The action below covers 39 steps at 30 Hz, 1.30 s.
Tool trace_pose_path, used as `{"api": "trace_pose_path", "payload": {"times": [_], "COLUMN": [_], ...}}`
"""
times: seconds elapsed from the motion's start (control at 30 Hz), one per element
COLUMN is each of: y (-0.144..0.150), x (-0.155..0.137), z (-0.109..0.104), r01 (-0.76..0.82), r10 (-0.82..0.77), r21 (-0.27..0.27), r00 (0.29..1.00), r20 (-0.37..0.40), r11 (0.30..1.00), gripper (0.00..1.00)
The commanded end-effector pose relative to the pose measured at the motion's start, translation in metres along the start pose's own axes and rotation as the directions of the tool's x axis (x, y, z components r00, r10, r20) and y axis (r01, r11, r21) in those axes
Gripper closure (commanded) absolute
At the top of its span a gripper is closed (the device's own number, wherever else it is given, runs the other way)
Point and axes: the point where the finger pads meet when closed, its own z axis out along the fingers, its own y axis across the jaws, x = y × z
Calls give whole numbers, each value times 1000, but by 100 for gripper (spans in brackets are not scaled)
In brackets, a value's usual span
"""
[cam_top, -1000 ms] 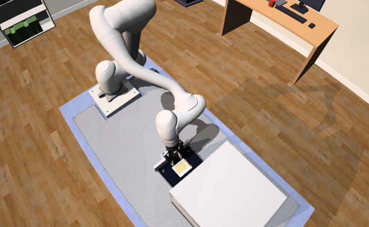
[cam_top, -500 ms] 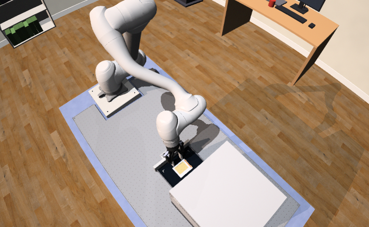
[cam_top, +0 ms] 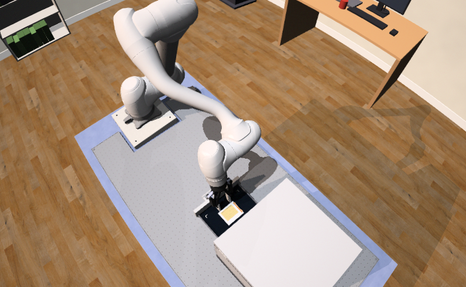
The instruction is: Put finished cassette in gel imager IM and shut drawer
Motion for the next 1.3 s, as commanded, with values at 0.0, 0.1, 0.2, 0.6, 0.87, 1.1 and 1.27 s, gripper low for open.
{"api": "trace_pose_path", "payload": {"times": [0.0,0.1,0.2,0.6,0.87,1.1,1.27], "y": [0,0,0,0,0,0,0], "x": [-1,-1,-1,2,3,5,5], "z": [0,0,-3,-19,-27,-36,-40], "r01": [0,0,0,0,0,0,0], "r10": [0,0,0,0,0,0,0], "r21": [0,0,0,0,0,0,0], "r00": [1000,1000,1000,1000,1000,1000,1000], "r20": [0,0,0,0,0,0,0], "r11": [1000,1000,1000,1000,1000,1000,1000], "gripper": [54,54,54,54,54,54,54]}}
